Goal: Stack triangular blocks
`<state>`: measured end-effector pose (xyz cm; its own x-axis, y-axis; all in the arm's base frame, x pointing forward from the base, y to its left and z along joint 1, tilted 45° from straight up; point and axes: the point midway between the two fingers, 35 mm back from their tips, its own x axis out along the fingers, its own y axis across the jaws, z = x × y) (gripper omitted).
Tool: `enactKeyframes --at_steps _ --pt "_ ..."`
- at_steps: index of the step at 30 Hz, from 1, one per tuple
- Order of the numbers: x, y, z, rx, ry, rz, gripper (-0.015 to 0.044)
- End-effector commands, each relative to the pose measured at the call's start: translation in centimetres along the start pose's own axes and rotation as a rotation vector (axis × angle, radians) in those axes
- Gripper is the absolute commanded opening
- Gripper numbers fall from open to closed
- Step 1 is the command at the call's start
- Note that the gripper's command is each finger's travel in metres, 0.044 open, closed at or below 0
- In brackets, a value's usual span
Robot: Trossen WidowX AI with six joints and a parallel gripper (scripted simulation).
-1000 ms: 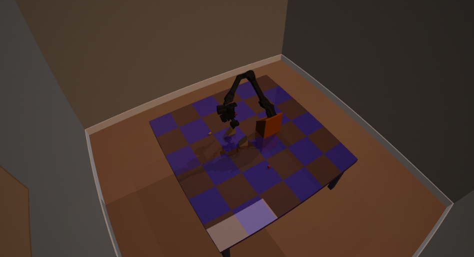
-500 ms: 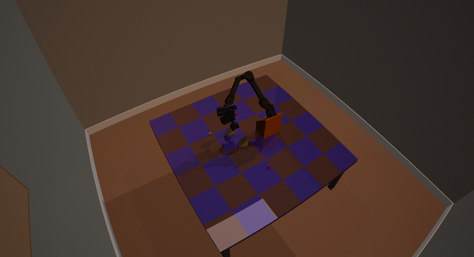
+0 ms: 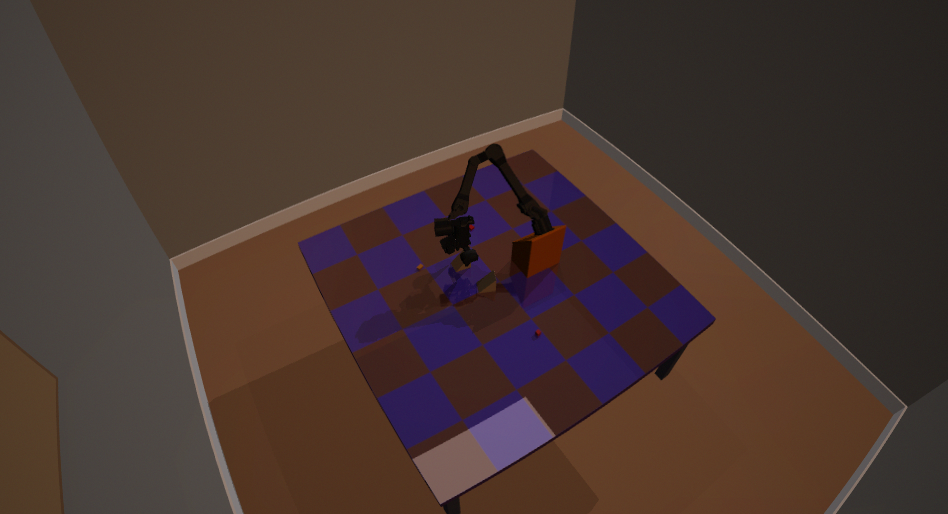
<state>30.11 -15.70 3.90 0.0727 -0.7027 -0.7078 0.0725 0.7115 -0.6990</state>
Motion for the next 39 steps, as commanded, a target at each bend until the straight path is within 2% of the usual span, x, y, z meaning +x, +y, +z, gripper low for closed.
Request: enactKeyframes --at_steps 1,19,27,33,39 --pt "0.7 0.2 -0.2 -0.004 0.002 0.006 0.0440" --pt "3.3 0.2 -0.6 -0.006 0.002 0.000 0.0440" --pt "3.3 0.2 -0.6 -0.006 0.002 0.000 0.0230" --pt "3.3 0.2 -0.6 -0.006 0.002 0.000 0.0190" --pt "2.8 0.2 -0.6 -0.005 0.002 0.000 0.0032"
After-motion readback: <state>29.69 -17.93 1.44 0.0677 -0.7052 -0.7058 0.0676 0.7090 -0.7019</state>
